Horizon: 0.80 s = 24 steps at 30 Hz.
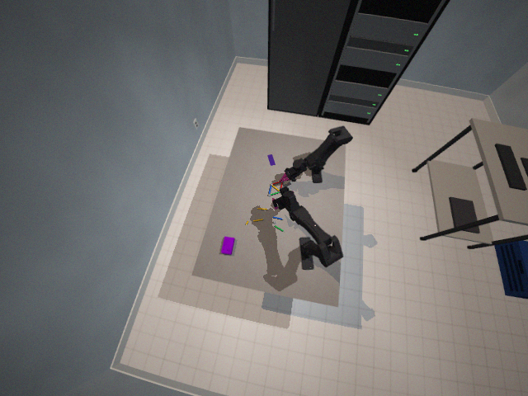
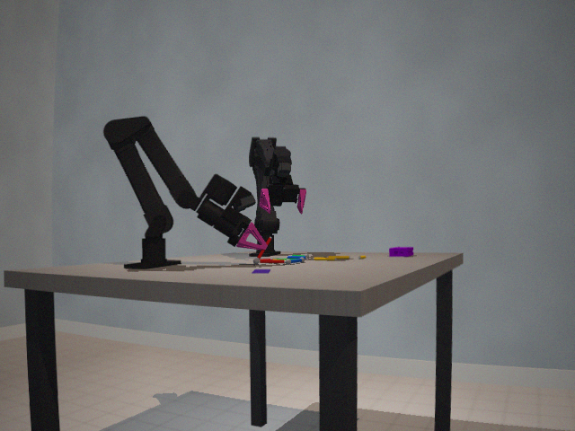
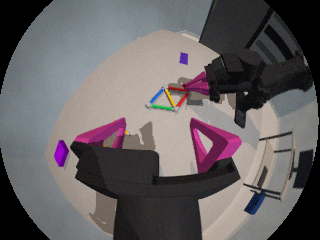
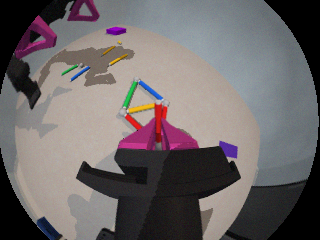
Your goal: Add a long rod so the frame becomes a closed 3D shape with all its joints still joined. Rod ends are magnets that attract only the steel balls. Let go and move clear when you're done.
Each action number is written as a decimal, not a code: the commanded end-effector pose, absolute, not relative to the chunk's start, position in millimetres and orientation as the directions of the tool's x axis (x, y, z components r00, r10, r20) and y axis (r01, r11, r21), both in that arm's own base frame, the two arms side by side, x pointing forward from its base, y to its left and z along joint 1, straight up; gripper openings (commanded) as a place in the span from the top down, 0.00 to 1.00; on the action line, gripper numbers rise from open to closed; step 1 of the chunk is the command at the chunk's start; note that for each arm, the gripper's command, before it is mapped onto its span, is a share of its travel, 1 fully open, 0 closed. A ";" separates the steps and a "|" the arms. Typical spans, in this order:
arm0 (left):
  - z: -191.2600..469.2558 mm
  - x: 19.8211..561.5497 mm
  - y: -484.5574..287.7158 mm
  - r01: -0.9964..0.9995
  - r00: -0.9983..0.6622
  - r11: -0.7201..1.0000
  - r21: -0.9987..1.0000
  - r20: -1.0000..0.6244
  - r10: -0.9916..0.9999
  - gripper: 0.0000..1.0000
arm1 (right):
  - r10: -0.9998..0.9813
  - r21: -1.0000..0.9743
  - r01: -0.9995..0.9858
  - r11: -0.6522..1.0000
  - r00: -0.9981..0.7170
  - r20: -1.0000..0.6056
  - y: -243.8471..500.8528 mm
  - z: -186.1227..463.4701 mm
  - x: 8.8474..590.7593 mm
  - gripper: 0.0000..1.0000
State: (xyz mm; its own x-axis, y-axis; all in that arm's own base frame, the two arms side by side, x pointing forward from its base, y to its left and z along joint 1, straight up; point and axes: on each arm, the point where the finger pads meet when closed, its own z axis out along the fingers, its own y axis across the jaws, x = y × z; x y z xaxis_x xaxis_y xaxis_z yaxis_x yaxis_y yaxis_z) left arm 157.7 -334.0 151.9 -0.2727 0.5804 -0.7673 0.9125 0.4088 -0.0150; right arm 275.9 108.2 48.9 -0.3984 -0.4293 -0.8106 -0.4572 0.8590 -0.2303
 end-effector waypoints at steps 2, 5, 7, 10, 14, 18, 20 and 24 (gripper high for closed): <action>137.5 187.1 -360.6 0.890 -0.334 0.455 -0.009 -0.691 0.641 0.00 | -0.416 -0.233 -0.449 0.863 -0.369 -0.831 110.3 58.0 281.7 1.00; 125.2 199.1 -373.4 0.883 -0.361 0.469 -0.005 -0.646 0.672 0.00 | -0.416 -0.233 -0.449 0.863 -0.369 -0.831 110.3 58.0 281.7 1.00; 120.2 205.3 -380.2 0.880 -0.373 0.476 -0.003 -0.626 0.685 0.00 | -0.416 -0.233 -0.449 0.863 -0.369 -0.831 110.3 58.0 281.7 1.00; 116.4 210.4 -386.0 0.877 -0.382 0.481 -0.002 -0.611 0.694 0.00 | -0.416 -0.233 -0.449 0.863 -0.369 -0.831 110.3 58.0 281.7 1.00; 112.5 216.4 -393.1 0.874 -0.390 0.486 0.001 -0.595 0.703 0.00 | -0.416 -0.233 -0.449 0.863 -0.369 -0.831 110.3 58.0 281.7 1.00; 110.1 221.7 -399.8 0.872 -0.395 0.489 0.003 -0.586 0.707 0.00 | -0.416 -0.233 -0.449 0.863 -0.369 -0.831 110.3 58.0 281.7 1.00; 111.8 223.4 -404.7 0.875 -0.388 0.484 0.000 -0.597 0.702 0.00 | -0.416 -0.233 -0.449 0.863 -0.369 -0.831 110.3 58.0 281.7 1.00; 116.2 224.1 -405.8 0.875 -0.385 0.483 0.000 -0.606 0.696 0.00 | -0.416 -0.233 -0.449 0.863 -0.369 -0.831 110.3 58.0 281.7 1.00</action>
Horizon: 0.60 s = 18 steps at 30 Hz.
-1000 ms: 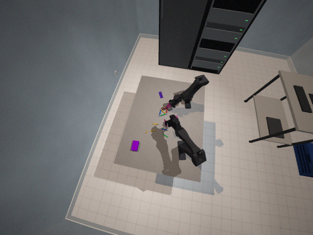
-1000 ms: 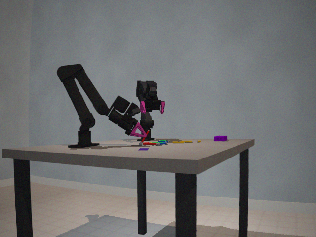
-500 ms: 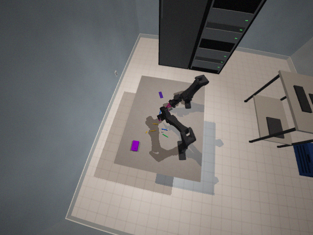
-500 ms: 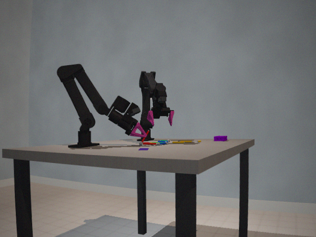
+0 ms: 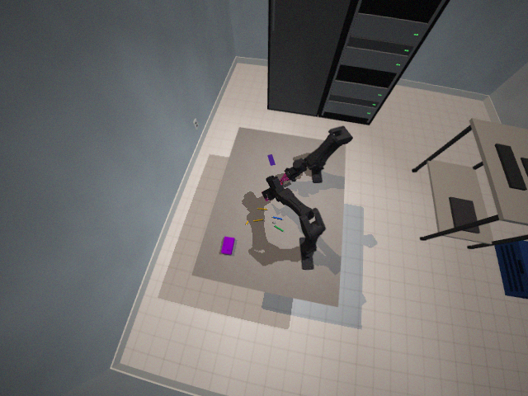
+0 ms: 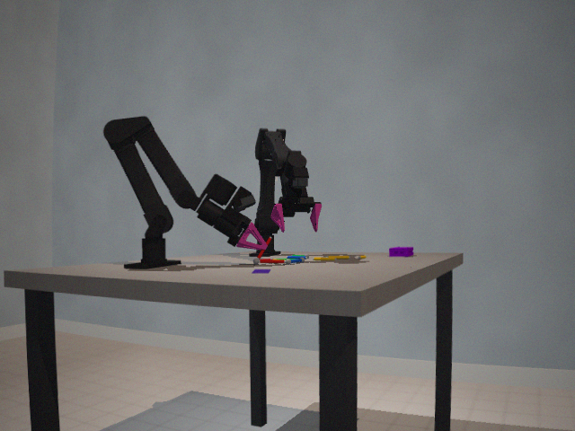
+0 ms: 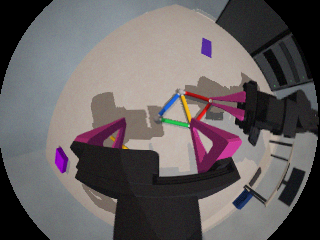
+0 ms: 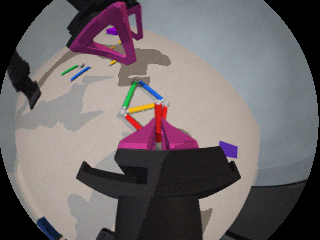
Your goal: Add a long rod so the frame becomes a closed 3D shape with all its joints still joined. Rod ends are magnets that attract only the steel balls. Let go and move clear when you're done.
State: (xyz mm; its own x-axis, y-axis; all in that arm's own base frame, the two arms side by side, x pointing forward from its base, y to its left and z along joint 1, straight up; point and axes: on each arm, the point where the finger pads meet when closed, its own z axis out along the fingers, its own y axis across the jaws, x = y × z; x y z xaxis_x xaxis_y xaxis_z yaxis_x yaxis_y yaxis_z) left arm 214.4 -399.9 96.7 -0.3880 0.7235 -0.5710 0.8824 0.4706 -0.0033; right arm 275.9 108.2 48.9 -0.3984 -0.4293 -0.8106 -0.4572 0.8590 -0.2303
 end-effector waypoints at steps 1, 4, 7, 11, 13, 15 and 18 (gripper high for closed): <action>116.2 224.1 -405.8 0.875 -0.385 0.483 0.000 -0.606 0.696 0.00 | -0.416 -0.233 -0.449 0.863 -0.369 -0.831 110.3 58.0 281.7 1.00; 116.2 224.1 -405.8 0.875 -0.385 0.483 0.000 -0.606 0.696 0.00 | -0.416 -0.233 -0.449 0.863 -0.369 -0.831 110.3 58.0 281.7 1.00; 109.6 219.0 -401.9 0.887 -0.373 0.461 0.001 -0.586 0.720 0.11 | -0.416 -0.233 -0.449 0.863 -0.369 -0.831 110.3 58.0 281.7 1.00; 103.6 208.6 -404.9 0.962 -0.212 0.271 0.023 -0.563 0.798 0.56 | -0.416 -0.233 -0.449 0.863 -0.369 -0.831 110.3 58.0 281.7 1.00; 97.5 207.6 -402.7 0.987 -0.113 0.155 0.032 -0.544 0.832 0.56 | -0.416 -0.233 -0.449 0.863 -0.369 -0.831 110.3 58.0 281.7 1.00; 91.3 208.4 -399.7 0.998 -0.027 0.055 0.037 -0.523 0.852 0.56 | -0.416 -0.233 -0.449 0.863 -0.369 -0.831 110.3 58.0 281.7 1.00; 83.1 211.9 -396.2 0.997 0.078 -0.067 0.040 -0.493 0.867 0.56 | -0.416 -0.233 -0.449 0.863 -0.369 -0.831 110.3 58.0 281.7 1.00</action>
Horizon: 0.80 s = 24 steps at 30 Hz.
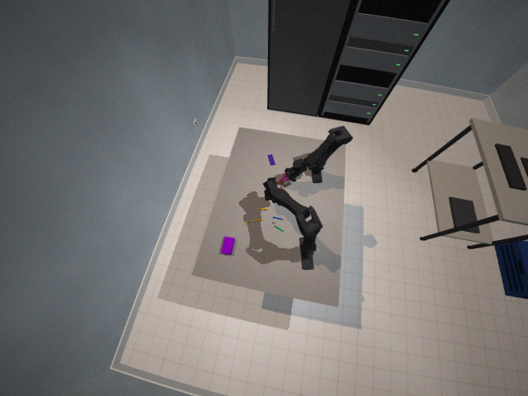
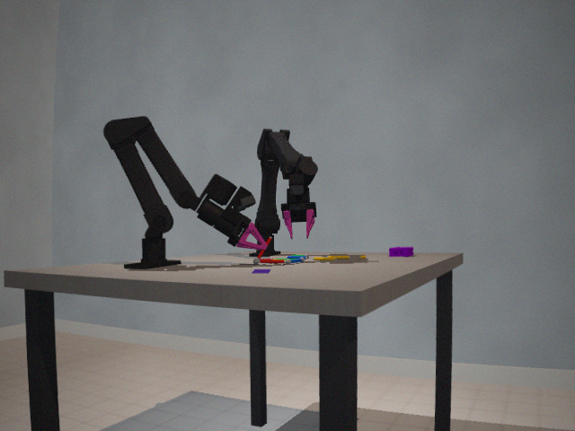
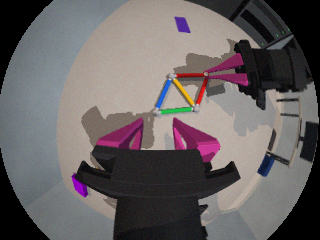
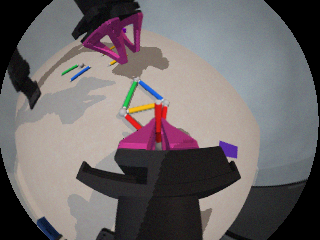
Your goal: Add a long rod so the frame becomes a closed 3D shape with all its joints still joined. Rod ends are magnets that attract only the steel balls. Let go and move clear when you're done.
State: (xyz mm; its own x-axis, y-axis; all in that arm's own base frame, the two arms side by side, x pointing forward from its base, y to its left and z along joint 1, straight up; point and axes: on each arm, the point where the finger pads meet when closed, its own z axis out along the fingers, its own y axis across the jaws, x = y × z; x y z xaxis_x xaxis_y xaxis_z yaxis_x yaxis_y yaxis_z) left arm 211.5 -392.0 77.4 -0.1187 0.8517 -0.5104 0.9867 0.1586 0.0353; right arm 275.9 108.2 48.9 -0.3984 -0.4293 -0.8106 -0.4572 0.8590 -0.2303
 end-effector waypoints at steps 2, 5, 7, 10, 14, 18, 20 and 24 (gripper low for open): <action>80.6 212.9 -394.9 0.994 0.109 -0.103 0.040 -0.482 0.869 0.56 | -0.416 -0.233 -0.449 0.863 -0.369 -0.831 110.3 58.0 281.7 1.00; 75.7 212.1 -392.2 0.979 0.193 -0.199 0.038 -0.462 0.865 0.56 | -0.416 -0.233 -0.449 0.863 -0.369 -0.831 110.3 58.0 281.7 1.00; 70.6 213.7 -390.4 0.957 0.273 -0.289 0.033 -0.443 0.854 0.56 | -0.416 -0.233 -0.449 0.863 -0.369 -0.831 110.3 58.0 281.7 1.00; 63.7 216.6 -388.1 0.916 0.373 -0.400 0.025 -0.414 0.830 0.56 | -0.416 -0.233 -0.449 0.863 -0.369 -0.831 110.3 58.0 281.7 1.00; 55.9 219.3 -386.3 0.844 0.498 -0.536 0.010 -0.385 0.777 0.56 | -0.416 -0.233 -0.449 0.863 -0.369 -0.831 110.3 58.0 281.7 1.00; 48.7 223.9 -386.6 0.772 0.593 -0.635 -0.001 -0.356 0.722 0.56 | -0.416 -0.233 -0.449 0.863 -0.369 -0.831 110.3 58.0 281.7 1.00; 48.7 223.9 -386.6 0.772 0.593 -0.635 -0.001 -0.356 0.722 0.56 | -0.416 -0.233 -0.449 0.863 -0.369 -0.831 110.3 58.0 281.7 1.00; 44.2 226.4 -391.2 0.724 0.647 -0.690 -0.005 -0.344 0.681 0.56 | -0.416 -0.233 -0.449 0.863 -0.369 -0.831 110.3 58.0 281.7 1.00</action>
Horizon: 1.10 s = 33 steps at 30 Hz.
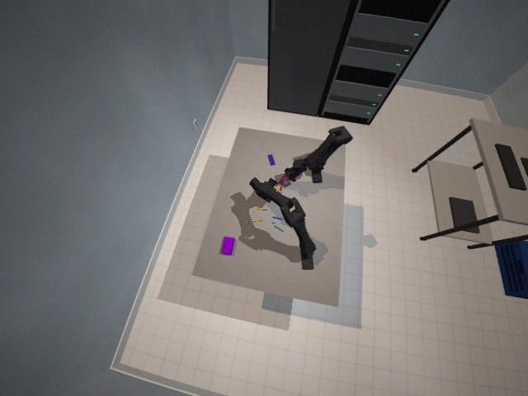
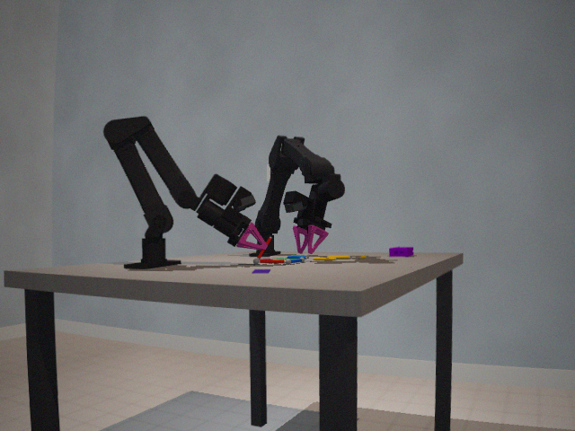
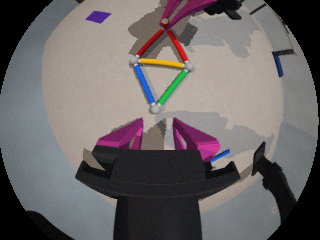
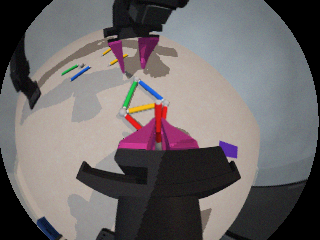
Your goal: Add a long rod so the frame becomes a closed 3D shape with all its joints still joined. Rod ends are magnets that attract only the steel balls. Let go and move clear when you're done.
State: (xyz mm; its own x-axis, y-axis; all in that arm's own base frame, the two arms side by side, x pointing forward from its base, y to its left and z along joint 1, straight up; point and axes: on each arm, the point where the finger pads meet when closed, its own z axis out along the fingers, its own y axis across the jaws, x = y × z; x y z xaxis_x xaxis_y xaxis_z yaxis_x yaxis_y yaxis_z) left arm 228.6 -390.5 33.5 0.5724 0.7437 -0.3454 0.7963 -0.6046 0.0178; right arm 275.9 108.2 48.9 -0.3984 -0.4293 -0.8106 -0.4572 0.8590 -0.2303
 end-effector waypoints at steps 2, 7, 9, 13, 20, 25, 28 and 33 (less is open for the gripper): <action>42.7 228.0 -393.5 0.712 0.659 -0.702 -0.004 -0.341 0.670 0.56 | -0.416 -0.233 -0.449 0.863 -0.369 -0.831 110.3 58.0 281.7 1.00; 42.4 232.3 -401.7 0.719 0.654 -0.694 0.015 -0.351 0.670 0.56 | -0.416 -0.233 -0.449 0.863 -0.369 -0.831 110.3 58.0 281.7 1.00; 46.6 232.7 -402.3 0.719 0.656 -0.694 0.024 -0.352 0.668 0.56 | -0.416 -0.233 -0.449 0.863 -0.369 -0.831 110.3 58.0 281.7 1.00; 46.6 232.7 -402.3 0.719 0.656 -0.694 0.024 -0.352 0.668 0.56 | -0.416 -0.233 -0.449 0.863 -0.369 -0.831 110.3 58.0 281.7 1.00; 33.4 224.7 -404.7 0.720 0.652 -0.694 0.003 -0.344 0.676 0.56 | -0.416 -0.233 -0.449 0.863 -0.369 -0.831 110.3 58.0 281.7 1.00; 26.7 223.2 -407.1 0.720 0.654 -0.693 0.012 -0.345 0.673 0.56 | -0.416 -0.233 -0.449 0.863 -0.369 -0.831 110.3 58.0 281.7 1.00; 20.1 221.8 -407.8 0.720 0.653 -0.694 0.007 -0.344 0.675 0.56 | -0.416 -0.233 -0.449 0.863 -0.369 -0.831 110.3 58.0 281.7 1.00; 15.4 220.6 -408.8 0.720 0.653 -0.694 0.006 -0.344 0.675 0.56 | -0.416 -0.233 -0.449 0.863 -0.369 -0.831 110.3 58.0 281.7 1.00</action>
State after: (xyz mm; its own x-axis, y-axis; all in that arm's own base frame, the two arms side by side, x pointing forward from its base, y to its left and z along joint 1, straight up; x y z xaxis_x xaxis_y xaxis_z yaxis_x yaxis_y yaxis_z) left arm 225.2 -402.8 17.0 0.6500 0.6830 -0.3333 0.7232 -0.6906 -0.0047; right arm 275.9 108.2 48.9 -0.3984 -0.4293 -0.8106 -0.4572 0.8590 -0.2303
